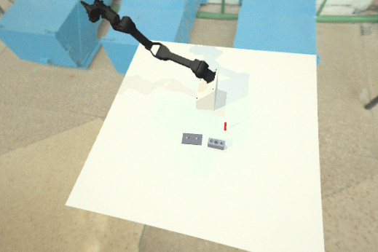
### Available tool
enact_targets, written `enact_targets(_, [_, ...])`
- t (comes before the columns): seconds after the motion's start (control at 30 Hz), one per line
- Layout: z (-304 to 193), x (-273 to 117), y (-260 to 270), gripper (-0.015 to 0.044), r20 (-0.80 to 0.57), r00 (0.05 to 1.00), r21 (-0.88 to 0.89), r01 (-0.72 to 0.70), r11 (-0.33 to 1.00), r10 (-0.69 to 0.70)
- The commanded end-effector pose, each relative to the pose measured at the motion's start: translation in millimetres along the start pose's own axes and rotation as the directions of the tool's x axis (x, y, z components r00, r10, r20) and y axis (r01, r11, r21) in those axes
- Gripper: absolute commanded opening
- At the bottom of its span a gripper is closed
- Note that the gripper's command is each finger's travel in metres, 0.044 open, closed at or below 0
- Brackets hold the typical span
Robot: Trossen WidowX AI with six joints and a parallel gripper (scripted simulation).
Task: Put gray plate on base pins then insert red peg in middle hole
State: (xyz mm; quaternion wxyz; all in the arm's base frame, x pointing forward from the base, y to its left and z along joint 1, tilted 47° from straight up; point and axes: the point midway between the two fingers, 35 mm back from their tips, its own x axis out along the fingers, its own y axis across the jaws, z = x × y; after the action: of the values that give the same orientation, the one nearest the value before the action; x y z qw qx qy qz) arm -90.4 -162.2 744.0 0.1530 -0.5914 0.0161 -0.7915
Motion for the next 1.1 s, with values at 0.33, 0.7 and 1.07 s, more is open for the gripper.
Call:
enact_targets(0.33, [69.5,-22.4,-95.3,0.044,0.179,0.966,-0.146,0.212,0.966,-0.185])
enact_targets(0.7, [162.6,-81.5,-198.1,0.044,0.417,0.823,-0.343,0.536,0.771,-0.387])
enact_targets(1.07, [268.7,-189.7,-270.9,0.044,0.674,0.532,-0.398,0.846,0.354,-0.513])
